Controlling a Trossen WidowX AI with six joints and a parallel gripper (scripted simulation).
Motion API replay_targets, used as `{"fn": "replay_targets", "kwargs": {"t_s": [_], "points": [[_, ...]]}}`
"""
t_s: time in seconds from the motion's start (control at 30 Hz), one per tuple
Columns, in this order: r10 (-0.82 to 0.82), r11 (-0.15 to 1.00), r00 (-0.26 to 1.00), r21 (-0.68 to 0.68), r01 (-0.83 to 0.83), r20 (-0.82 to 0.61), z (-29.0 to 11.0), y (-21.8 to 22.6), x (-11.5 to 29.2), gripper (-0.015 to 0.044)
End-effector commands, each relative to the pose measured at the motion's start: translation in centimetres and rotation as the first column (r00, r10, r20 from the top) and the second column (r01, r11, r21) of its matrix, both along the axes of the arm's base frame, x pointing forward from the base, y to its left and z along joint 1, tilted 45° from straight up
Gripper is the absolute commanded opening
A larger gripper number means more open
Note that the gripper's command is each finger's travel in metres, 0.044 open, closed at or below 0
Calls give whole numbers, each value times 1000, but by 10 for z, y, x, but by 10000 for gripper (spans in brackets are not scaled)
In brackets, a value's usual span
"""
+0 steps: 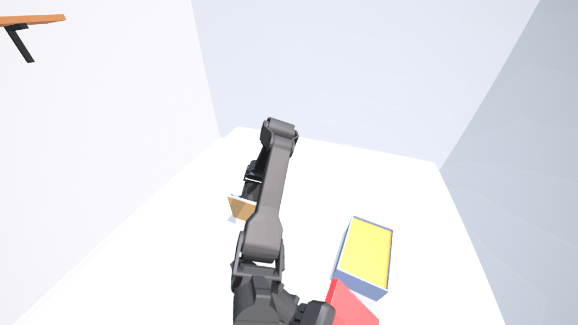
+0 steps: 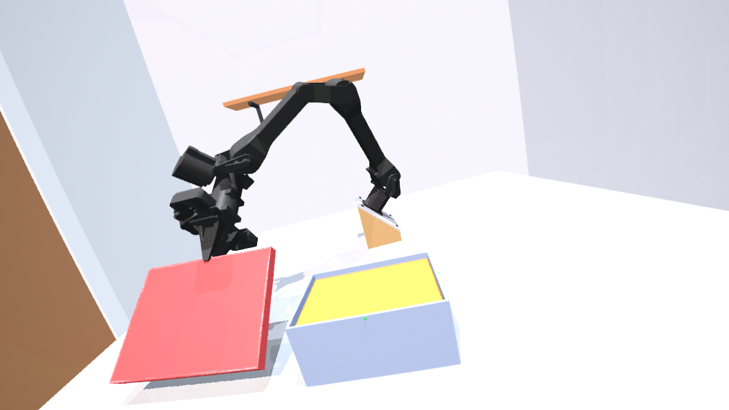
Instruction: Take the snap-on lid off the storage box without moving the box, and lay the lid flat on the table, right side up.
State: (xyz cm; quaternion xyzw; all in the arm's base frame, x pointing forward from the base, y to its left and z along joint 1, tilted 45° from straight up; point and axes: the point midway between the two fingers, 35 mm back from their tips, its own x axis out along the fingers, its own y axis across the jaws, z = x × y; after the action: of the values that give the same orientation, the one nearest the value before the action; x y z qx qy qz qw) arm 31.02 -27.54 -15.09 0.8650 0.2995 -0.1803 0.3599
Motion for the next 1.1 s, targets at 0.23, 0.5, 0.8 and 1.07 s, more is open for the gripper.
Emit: {"fn": "replay_targets", "kwargs": {"t_s": [0.23,0.5,0.8,1.07], "points": [[-1,1000,1000,8,1,6,-6,7,0,0],[-1,1000,1000,8,1,7,-10,12,0,0],[-1,1000,1000,9,1,7,-16,17,0,0],[-1,1000,1000,9,1,7,-20,21,0,0]]}}
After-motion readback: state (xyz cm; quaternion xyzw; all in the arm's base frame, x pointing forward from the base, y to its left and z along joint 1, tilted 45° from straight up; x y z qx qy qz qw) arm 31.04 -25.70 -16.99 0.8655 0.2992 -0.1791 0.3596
